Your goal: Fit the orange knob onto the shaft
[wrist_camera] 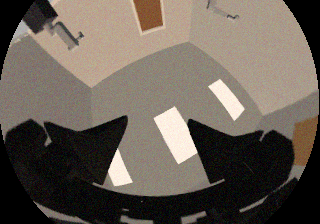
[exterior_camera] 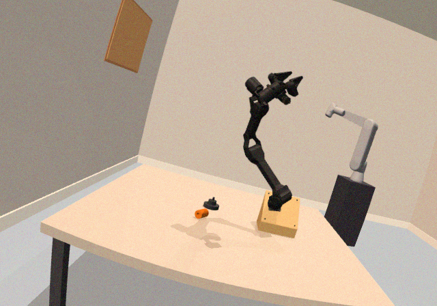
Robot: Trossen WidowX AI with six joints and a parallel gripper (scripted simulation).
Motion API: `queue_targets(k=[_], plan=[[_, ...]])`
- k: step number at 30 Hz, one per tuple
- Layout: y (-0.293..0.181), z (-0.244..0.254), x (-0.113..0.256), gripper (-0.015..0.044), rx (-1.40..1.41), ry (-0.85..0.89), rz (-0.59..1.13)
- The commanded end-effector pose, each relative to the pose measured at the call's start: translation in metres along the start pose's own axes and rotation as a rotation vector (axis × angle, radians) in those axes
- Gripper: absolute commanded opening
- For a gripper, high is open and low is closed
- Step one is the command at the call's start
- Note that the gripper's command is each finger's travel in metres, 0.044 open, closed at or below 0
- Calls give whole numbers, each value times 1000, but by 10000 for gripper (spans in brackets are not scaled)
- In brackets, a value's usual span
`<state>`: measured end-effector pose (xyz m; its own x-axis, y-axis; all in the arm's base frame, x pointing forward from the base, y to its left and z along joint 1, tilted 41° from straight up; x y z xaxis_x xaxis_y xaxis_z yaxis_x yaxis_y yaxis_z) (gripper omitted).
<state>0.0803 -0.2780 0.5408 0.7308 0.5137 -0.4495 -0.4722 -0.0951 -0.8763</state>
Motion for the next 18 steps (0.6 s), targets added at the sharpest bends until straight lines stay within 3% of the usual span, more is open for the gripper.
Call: queue_targets(k=[1,4,10,18], plan=[[0,4,-3,426,-20,13,0],[2,66,-36,440,-300,191,23],[4,141,-55,440,-607,391,114],[6,273,-39,440,-1098,685,426]])
Point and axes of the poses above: the point midway between the two fingers, 35 mm back from their tips, its own x axis back along the fingers, its own z axis across the jaws, y = z × x, the point moved 3 cm from there along x, back along the fingers, and after that the axes turned 15 degrees about -x, right-handed, at the moved point
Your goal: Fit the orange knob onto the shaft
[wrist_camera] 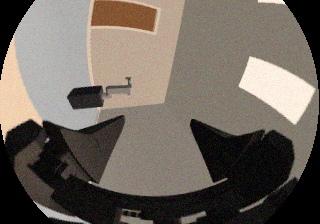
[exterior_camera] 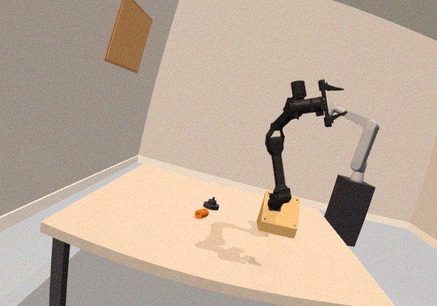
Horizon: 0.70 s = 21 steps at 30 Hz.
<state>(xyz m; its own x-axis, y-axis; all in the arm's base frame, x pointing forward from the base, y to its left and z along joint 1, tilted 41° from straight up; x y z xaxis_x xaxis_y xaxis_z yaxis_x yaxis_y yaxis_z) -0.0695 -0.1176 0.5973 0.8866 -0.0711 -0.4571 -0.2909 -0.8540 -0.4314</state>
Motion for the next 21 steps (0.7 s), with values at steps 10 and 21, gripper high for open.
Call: queue_targets(k=[10,21], plan=[[-172,126,-21,440,-926,129,658],[-285,204,81,440,-1469,-230,1309]])
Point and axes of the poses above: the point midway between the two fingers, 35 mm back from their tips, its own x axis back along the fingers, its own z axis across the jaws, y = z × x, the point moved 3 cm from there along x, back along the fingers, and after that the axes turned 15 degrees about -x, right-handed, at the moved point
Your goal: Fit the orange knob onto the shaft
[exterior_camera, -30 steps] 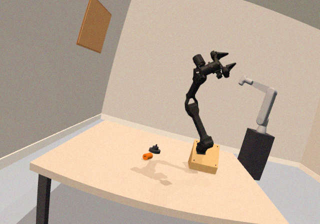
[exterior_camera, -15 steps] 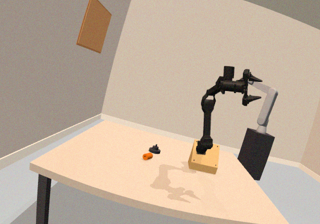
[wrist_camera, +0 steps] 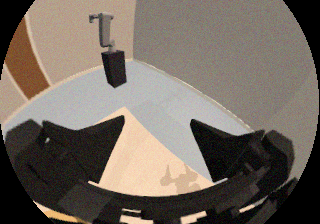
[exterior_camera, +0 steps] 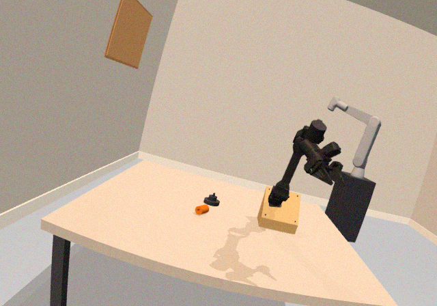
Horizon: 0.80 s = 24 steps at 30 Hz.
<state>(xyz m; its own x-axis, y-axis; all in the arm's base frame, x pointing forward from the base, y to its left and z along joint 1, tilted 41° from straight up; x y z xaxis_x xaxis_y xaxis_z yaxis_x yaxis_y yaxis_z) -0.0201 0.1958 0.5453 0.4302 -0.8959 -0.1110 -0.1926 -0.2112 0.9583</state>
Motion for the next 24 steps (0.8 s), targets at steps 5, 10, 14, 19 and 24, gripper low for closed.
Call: queue_targets(k=[5,10,14,19,24], plan=[[-84,-86,-13,440,-507,-284,200],[-151,-144,7,440,-968,-546,272],[-200,-179,37,440,-1267,-762,284],[-261,-209,91,440,-1642,-1057,237],[-317,-225,153,440,-2076,-1384,65]])
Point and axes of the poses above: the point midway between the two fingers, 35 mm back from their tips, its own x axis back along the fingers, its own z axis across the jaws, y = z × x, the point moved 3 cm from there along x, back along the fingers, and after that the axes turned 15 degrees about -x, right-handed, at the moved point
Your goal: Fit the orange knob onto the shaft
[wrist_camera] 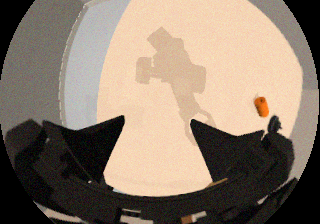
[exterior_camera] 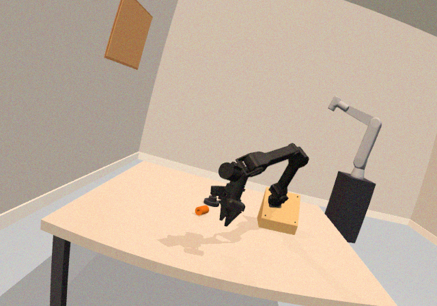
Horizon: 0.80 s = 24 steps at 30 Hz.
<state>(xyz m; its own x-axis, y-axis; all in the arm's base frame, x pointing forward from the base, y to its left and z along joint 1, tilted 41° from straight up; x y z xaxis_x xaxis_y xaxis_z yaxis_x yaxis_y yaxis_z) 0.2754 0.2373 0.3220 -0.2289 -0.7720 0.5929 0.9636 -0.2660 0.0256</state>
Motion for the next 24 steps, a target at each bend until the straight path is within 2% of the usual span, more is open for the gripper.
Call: queue_targets(k=[1,10,18,24], plan=[[44,-53,-13,440,-417,-145,-56],[110,-173,-9,440,-1326,-365,-244],[132,-281,16,440,-2122,-514,-459],[132,-291,19,440,-2198,-527,-482]])
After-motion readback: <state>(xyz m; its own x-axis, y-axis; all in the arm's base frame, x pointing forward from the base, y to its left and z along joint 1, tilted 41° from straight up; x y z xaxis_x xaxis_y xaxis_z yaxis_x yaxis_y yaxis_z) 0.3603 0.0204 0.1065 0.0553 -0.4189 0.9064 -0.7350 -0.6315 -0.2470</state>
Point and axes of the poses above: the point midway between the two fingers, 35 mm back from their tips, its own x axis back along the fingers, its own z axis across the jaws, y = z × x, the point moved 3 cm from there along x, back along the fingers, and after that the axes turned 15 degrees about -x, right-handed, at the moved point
